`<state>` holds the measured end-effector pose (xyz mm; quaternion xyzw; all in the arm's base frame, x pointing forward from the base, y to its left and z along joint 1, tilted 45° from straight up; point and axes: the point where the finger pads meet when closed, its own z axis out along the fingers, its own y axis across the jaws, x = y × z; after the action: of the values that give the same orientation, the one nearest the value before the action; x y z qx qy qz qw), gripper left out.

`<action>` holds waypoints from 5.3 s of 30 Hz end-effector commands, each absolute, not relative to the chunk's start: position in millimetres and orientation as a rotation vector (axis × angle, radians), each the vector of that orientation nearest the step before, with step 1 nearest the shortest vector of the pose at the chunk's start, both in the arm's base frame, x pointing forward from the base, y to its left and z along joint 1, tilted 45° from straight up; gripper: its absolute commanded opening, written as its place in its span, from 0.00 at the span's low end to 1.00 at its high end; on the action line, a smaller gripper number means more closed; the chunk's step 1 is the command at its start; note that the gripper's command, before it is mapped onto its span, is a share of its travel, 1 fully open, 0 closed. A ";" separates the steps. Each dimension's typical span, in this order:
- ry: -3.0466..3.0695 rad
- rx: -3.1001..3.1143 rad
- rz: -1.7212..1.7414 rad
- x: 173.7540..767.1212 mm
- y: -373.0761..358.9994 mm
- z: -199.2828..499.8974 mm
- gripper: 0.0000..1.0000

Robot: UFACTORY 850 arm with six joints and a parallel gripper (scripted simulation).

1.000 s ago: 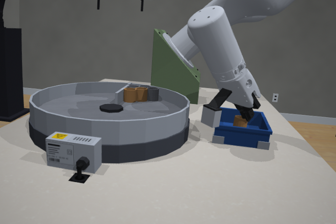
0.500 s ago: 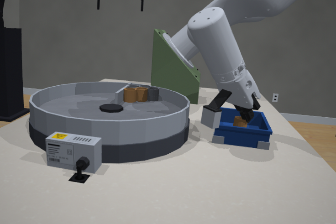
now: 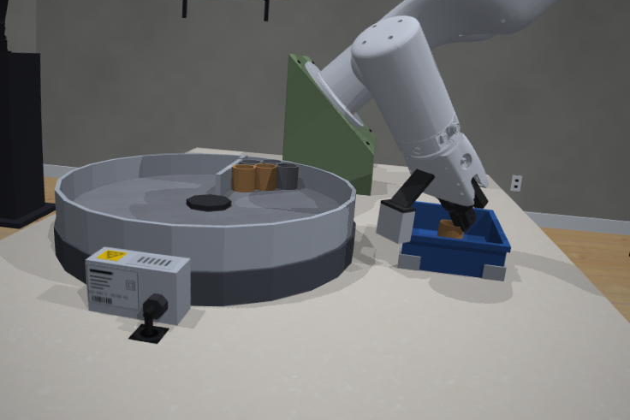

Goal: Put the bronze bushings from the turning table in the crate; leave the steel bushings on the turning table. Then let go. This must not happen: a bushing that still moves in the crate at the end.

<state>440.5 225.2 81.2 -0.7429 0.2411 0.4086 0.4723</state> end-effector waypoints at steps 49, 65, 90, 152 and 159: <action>0.590 -1.818 0.999 440.8 223.1 83.3 0.12; 0.590 -1.818 0.999 437.4 185.4 120.9 0.12; 0.590 -1.819 0.999 435.8 168.2 138.0 0.12; 0.590 -1.819 0.999 435.8 168.2 138.0 0.12; 0.590 -1.819 0.999 435.8 168.2 138.0 0.12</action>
<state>435.4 168.6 137.7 -0.7428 0.2411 0.4087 0.4723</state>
